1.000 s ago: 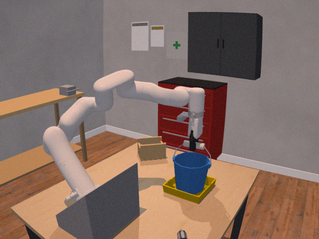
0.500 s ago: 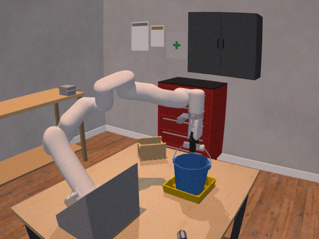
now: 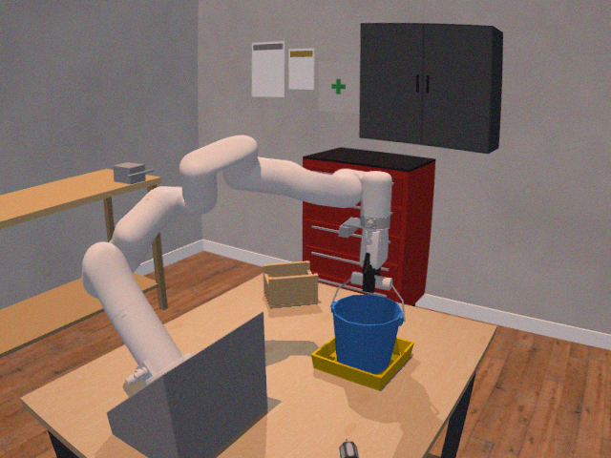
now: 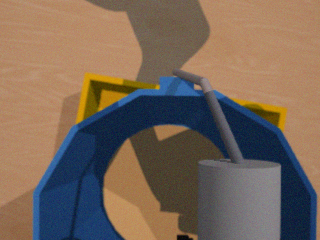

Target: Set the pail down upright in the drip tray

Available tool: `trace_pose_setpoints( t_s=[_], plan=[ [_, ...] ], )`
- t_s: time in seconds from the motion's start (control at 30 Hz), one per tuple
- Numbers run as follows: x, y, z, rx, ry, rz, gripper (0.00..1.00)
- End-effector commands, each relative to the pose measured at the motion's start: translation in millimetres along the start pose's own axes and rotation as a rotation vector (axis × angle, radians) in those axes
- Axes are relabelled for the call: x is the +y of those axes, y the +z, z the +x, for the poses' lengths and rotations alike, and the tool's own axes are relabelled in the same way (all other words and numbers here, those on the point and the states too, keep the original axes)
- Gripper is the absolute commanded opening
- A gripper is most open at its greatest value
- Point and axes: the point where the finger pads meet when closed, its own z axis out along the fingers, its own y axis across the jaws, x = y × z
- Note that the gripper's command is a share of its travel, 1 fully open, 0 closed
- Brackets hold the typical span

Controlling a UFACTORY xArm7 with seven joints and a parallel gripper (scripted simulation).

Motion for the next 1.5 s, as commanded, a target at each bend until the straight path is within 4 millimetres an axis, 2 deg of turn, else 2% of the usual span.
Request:
trace_pose_setpoints(
  t_s=[0.0,0.3,0.33,1.47],
  plan=[
    [0.6,-3.0,-1.0,-0.005,0.0,-0.003,0.0],
    [0.6,-3.0,-1.0,-0.005,0.0,-0.003,0.0],
    [0.6,-3.0,-1.0,-0.005,0.0,-0.003,1.0],
    [0.6,-3.0,-1.0,-0.005,0.0,-0.003,1.0]
  ],
)
